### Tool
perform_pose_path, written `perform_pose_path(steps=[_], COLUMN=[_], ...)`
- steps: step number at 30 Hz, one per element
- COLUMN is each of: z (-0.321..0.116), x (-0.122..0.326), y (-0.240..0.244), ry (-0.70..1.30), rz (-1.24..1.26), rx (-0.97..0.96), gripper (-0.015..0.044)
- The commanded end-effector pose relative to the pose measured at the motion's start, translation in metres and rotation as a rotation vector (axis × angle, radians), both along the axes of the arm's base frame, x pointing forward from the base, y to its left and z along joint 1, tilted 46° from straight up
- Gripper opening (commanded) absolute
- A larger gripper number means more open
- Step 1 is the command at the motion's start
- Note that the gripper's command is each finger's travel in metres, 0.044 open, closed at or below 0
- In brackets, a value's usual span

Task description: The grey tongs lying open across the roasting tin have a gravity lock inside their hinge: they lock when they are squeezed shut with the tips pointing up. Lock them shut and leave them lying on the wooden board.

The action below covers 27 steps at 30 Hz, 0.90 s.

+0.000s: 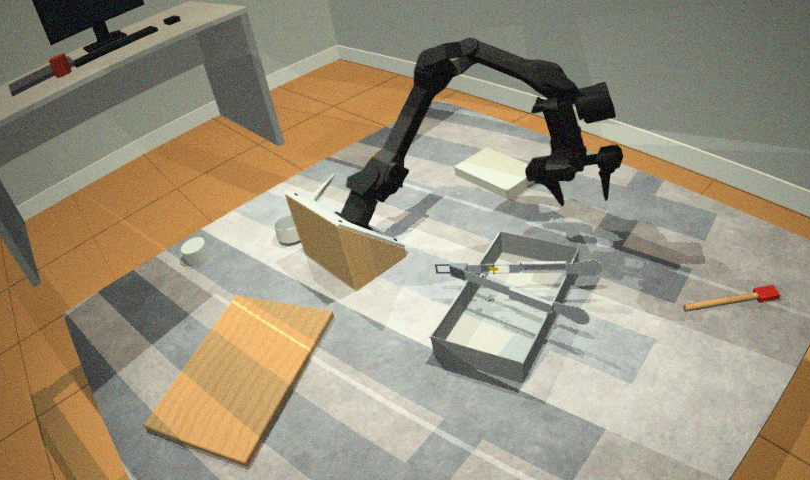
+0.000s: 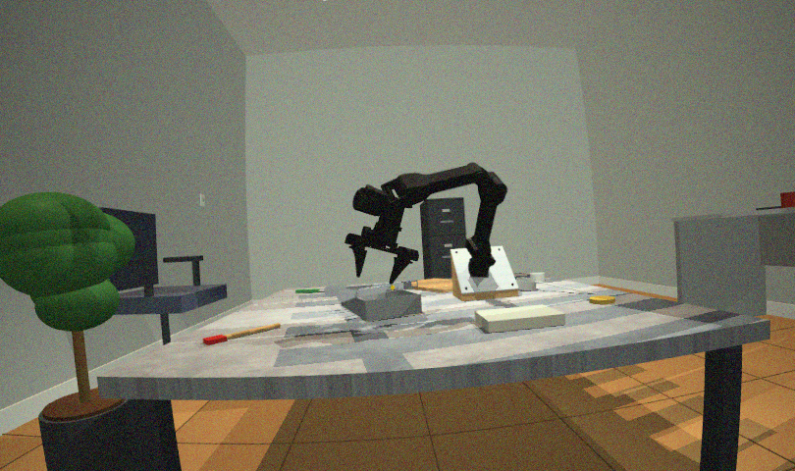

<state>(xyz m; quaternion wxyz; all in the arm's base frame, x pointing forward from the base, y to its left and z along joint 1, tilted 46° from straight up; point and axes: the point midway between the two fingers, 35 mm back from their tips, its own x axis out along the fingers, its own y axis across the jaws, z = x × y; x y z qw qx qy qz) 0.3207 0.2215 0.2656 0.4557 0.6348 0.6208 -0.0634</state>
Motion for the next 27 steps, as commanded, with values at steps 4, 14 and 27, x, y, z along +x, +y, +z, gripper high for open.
perform_pose_path(steps=[4, 14, 27], z=[-0.085, -0.152, -0.155], x=[0.027, 0.021, 0.019], y=[-0.077, -0.158, -0.161], ry=[0.615, 1.307, 1.306], rz=[-0.412, -0.883, -0.884], rx=[-0.006, 0.068, 0.067], gripper=[0.0440, 0.0440, 0.0440])
